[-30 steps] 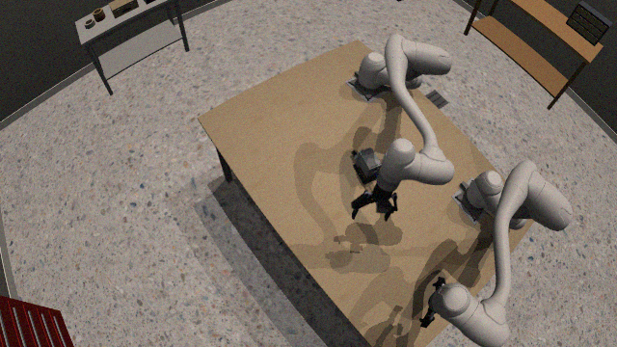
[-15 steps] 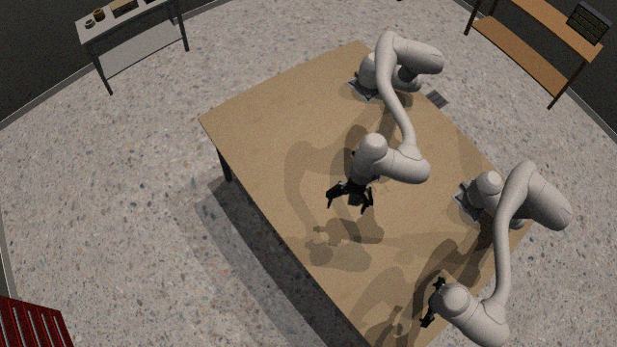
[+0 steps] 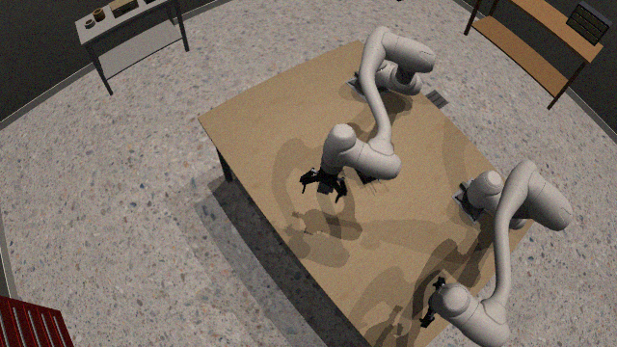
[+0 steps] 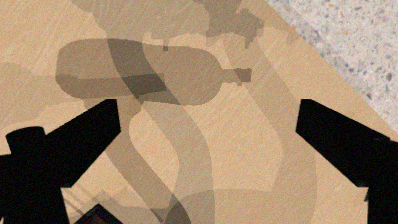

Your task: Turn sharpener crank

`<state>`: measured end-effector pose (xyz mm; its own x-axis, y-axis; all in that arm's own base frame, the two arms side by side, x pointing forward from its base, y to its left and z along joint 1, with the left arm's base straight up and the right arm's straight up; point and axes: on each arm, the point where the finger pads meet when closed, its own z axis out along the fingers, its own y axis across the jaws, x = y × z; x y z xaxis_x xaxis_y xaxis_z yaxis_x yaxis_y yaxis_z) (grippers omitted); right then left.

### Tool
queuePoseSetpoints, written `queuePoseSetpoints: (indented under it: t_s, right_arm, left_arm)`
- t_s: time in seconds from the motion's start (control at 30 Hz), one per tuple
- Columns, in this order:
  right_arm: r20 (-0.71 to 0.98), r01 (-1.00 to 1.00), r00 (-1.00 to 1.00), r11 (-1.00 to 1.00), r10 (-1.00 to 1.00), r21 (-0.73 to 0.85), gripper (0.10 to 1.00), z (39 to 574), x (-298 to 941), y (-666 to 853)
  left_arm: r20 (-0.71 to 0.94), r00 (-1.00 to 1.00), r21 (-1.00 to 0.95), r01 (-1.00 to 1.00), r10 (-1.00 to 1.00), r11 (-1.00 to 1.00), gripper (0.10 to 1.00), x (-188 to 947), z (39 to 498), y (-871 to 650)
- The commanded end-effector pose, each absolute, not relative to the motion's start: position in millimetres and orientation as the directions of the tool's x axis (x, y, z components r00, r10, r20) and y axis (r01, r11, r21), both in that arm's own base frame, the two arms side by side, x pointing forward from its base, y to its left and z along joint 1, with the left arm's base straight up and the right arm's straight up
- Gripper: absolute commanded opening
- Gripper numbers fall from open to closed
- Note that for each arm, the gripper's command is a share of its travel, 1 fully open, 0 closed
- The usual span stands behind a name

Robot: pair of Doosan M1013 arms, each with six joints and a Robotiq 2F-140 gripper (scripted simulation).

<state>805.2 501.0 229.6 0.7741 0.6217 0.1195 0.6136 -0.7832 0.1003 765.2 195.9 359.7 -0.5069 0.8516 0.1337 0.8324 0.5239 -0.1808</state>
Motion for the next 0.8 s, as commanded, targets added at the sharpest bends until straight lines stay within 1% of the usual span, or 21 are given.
queuePoseSetpoints:
  t_s: [0.0, 0.77]
  right_arm:
    - [0.106, 0.584, 0.799, -0.806, 0.592, 0.097, 1.0, 227, 815, 466]
    - [0.004, 0.374, 0.927, -0.924, 0.376, 0.076, 1.0, 200, 841, 244]
  left_arm:
    - [0.134, -0.507, -0.179, 0.833, 0.851, 0.524, 1.0, 765, 361, 196]
    - [0.134, -0.507, -0.179, 0.833, 0.851, 0.524, 1.0, 765, 361, 196]
